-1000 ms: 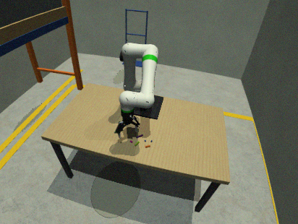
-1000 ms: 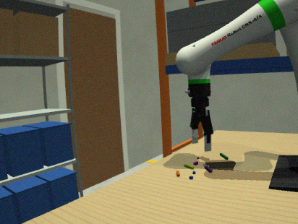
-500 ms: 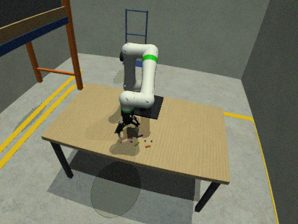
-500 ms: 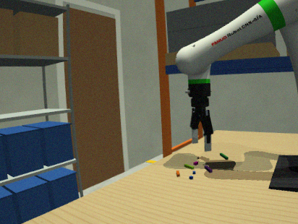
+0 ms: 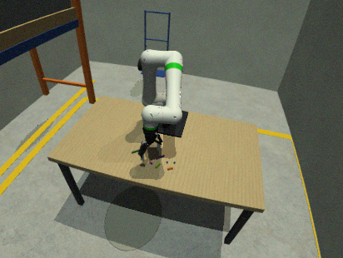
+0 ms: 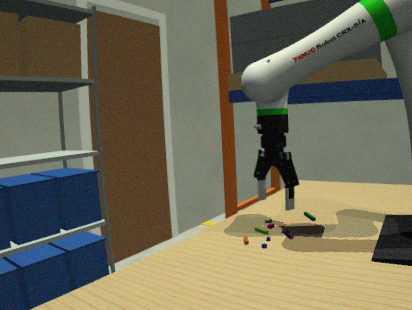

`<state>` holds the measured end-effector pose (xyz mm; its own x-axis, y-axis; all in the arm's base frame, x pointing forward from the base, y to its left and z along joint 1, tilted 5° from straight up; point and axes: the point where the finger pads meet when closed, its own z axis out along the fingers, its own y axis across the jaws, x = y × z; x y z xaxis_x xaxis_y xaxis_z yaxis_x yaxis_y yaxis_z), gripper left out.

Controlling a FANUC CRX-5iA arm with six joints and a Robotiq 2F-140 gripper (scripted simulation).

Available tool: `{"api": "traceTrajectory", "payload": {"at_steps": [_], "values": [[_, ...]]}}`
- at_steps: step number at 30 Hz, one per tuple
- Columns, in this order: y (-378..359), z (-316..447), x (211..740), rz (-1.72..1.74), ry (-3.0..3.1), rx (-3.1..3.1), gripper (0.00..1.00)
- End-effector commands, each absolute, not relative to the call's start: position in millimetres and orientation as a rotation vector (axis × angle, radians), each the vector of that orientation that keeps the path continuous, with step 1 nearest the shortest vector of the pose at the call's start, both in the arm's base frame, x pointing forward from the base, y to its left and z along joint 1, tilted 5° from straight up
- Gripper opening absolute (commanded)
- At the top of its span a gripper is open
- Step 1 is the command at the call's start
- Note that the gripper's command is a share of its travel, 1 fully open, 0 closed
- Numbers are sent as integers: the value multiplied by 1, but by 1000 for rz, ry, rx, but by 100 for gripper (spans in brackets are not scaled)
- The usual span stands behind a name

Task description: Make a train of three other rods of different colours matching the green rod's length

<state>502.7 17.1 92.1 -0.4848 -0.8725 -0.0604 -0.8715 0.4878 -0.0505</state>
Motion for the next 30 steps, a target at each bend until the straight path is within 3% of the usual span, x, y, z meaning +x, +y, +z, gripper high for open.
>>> {"api": "traceTrajectory", "payload": {"at_steps": [1,30], "values": [[34,94,501,-22,2502,-1767,100],[118,106,480,-70,1542,-2662,100]]}}
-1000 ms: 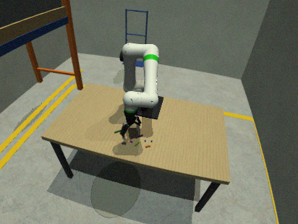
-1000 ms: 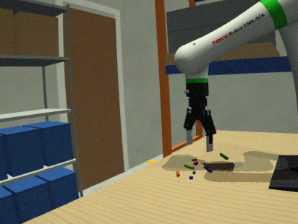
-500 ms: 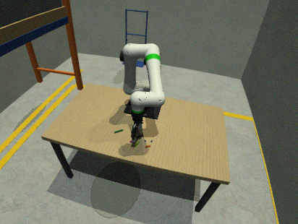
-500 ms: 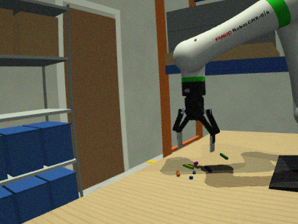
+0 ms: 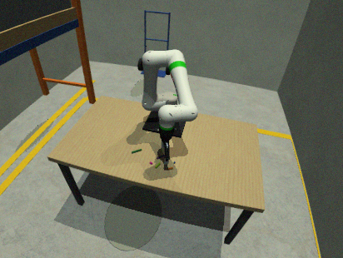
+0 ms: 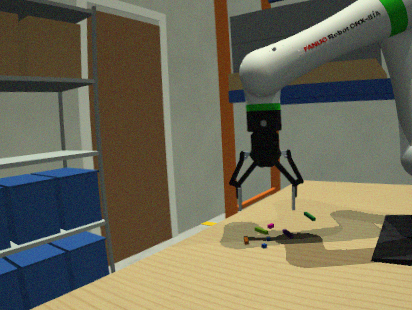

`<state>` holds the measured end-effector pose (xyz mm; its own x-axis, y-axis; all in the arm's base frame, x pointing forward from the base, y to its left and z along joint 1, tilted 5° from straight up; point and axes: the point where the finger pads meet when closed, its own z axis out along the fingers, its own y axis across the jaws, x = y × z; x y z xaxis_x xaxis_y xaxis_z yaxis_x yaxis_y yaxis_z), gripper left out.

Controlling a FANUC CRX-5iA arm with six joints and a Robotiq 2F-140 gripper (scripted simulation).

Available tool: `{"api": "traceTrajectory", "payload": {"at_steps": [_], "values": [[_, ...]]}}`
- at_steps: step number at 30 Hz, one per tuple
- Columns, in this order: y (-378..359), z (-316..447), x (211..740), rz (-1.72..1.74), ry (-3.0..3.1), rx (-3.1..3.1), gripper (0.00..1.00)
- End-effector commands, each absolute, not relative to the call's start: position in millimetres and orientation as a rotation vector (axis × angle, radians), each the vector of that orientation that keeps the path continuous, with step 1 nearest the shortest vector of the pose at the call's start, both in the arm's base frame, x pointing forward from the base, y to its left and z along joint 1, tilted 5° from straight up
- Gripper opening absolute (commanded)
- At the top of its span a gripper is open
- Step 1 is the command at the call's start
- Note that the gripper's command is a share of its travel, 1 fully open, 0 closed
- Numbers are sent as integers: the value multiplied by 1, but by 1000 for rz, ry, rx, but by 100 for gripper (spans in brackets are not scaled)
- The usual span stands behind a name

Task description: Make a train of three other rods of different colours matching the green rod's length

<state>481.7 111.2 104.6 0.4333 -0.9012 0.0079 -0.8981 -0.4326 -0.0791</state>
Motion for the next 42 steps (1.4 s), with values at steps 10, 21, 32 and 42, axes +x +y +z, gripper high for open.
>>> {"api": "traceTrajectory", "payload": {"at_steps": [10,21,32,42], "values": [[152,111,466,-89,1024,-2910,100],[179,114,454,-102,578,-3039,100],[180,114,454,-102,567,-3041,15],[180,114,454,-102,567,-3041,15]]}}
